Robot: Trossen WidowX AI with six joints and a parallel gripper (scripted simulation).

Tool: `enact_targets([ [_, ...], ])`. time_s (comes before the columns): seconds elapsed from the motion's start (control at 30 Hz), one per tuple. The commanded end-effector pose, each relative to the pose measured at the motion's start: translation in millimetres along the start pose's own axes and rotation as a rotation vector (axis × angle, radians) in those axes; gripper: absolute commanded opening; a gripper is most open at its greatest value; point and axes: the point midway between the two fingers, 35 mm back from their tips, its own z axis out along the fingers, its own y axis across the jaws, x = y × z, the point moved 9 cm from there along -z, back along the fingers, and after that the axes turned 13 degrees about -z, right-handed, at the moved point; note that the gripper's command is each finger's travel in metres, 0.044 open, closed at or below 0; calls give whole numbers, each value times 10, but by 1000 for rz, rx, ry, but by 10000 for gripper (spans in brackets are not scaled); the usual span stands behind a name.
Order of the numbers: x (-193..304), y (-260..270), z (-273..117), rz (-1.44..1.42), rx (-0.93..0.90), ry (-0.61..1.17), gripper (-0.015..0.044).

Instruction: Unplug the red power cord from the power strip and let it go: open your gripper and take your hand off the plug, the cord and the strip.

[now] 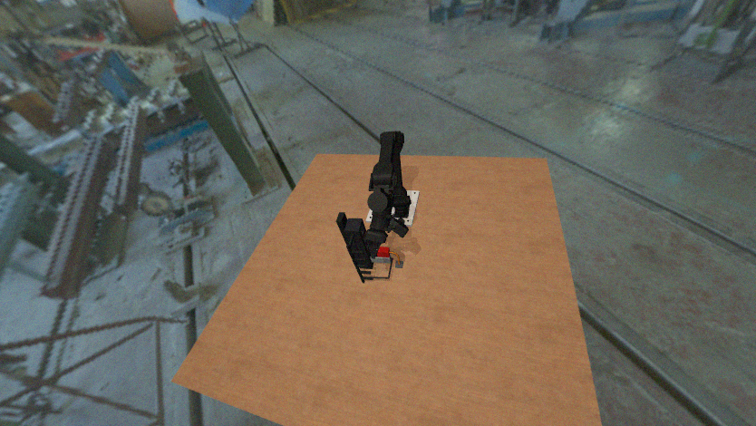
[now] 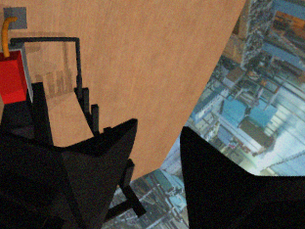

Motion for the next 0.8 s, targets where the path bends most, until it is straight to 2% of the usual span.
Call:
enact_targets([
  [0.0, -297, 311, 287, 16, -363, -238, 160],
  [0.17, -486, 547, 381, 46, -660, -384, 160],
  [0.77, -448, 559, 402, 48, -672, -389, 160],
])
